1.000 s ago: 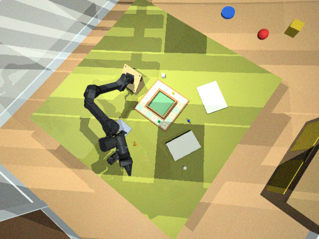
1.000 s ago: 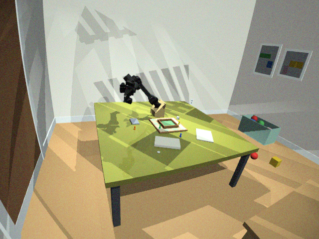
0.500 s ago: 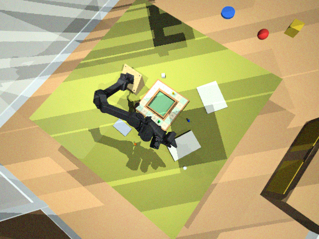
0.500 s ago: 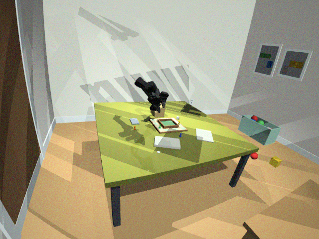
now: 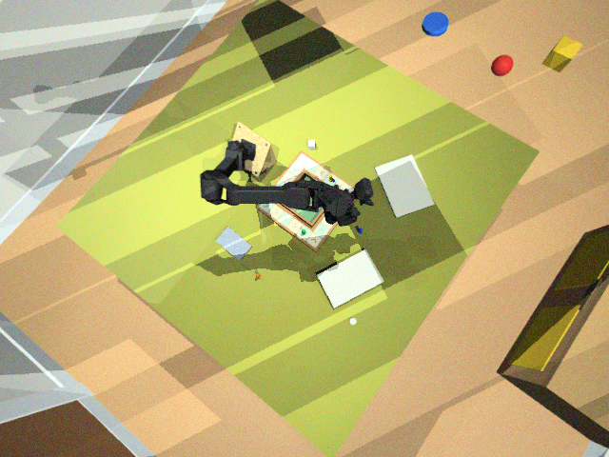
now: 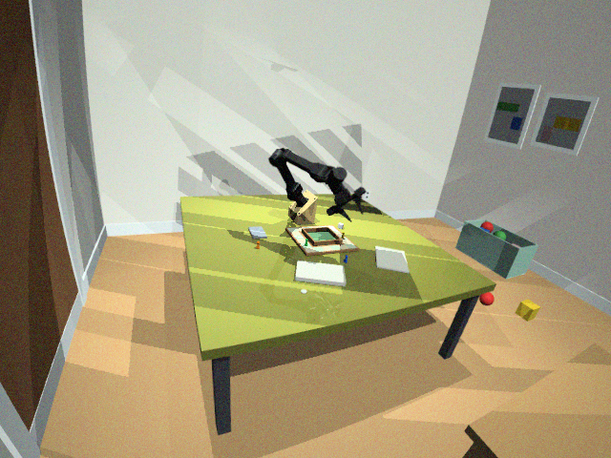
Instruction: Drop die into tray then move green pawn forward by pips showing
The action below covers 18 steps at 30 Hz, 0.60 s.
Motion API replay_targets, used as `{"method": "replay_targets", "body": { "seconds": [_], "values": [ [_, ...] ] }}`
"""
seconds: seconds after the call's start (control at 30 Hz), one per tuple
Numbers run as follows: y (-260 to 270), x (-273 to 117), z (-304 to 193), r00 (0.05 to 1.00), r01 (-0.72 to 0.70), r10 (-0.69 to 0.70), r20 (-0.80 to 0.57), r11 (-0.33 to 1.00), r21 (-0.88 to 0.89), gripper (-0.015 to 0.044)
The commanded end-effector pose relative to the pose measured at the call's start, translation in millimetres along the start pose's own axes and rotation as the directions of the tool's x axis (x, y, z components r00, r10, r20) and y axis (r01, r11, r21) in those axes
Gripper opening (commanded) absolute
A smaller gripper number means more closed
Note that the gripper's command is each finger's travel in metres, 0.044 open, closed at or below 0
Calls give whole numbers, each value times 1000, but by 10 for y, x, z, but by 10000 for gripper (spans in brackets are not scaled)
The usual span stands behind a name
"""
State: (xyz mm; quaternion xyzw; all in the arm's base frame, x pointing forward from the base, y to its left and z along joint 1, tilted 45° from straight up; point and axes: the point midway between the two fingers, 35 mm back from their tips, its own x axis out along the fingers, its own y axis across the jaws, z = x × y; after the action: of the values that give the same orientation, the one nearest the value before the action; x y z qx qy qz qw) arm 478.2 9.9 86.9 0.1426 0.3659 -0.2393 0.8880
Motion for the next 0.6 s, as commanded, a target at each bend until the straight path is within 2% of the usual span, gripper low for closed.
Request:
{"method": "replay_targets", "body": {
  "seconds": [0.0, 0.17, 0.3, 0.43, 0.57],
  "values": [
    [65, 117, -732, 987, 25, -52, -152, 985, -171, 275],
    [53, 118, -1566, 945, 28, -151, -290, 920, -390, 275],
    [-86, 37, -2229, 890, 8, -268, -369, 819, -574, 275],
    [-345, -110, -2820, 821, -31, -407, -401, 669, -743, 275],
    [-696, -304, -3295, 743, -84, -556, -373, 476, -876, 275]
  ]
}}
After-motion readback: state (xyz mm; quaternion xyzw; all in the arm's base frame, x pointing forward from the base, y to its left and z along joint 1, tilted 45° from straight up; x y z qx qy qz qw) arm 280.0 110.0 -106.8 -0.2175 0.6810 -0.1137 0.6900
